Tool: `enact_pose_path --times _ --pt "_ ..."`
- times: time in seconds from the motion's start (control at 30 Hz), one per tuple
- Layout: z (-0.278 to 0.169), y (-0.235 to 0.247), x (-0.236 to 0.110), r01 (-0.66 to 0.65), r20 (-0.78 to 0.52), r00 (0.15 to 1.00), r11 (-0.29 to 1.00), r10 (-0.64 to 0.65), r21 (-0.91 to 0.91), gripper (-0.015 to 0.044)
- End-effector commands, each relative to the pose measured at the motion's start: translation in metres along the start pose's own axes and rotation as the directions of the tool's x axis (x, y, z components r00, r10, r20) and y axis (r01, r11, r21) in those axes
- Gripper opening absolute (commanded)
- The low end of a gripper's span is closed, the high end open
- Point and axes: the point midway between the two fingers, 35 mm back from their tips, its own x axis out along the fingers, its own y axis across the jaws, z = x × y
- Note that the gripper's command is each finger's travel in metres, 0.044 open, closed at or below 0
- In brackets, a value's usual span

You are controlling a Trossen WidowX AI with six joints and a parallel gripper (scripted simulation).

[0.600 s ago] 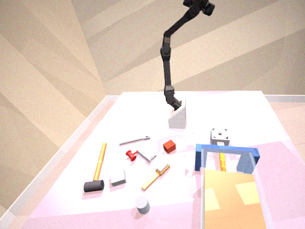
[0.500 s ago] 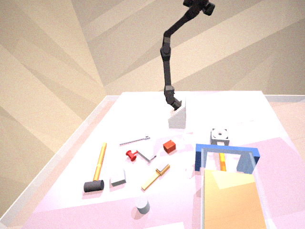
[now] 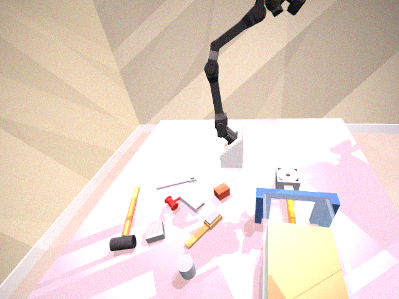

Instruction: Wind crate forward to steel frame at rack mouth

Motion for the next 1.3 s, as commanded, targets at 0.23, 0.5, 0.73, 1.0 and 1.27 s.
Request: enact_pose_path --times 0.23,0.5,0.73,1.0,1.27 --pt "0.084 -0.060 -0.156 0.132 0.432 0.865 0.945 -0.257 0.298 0.0440" --pt "0.104 -0.108 -0.286 0.099 0.630 0.623 0.845 -0.464 0.525 0.0440" --pt "0.089 -0.144 -0.403 -0.019 0.691 0.357 0.734 -0.629 0.679 0.0440" --pt "0.035 -0.175 -0.529 -0.221 0.625 0.043 0.603 -0.780 0.767 0.0440" --pt "-0.049 -0.188 -0.628 -0.404 0.436 -0.230 0.493 -0.870 0.771 0.0440"
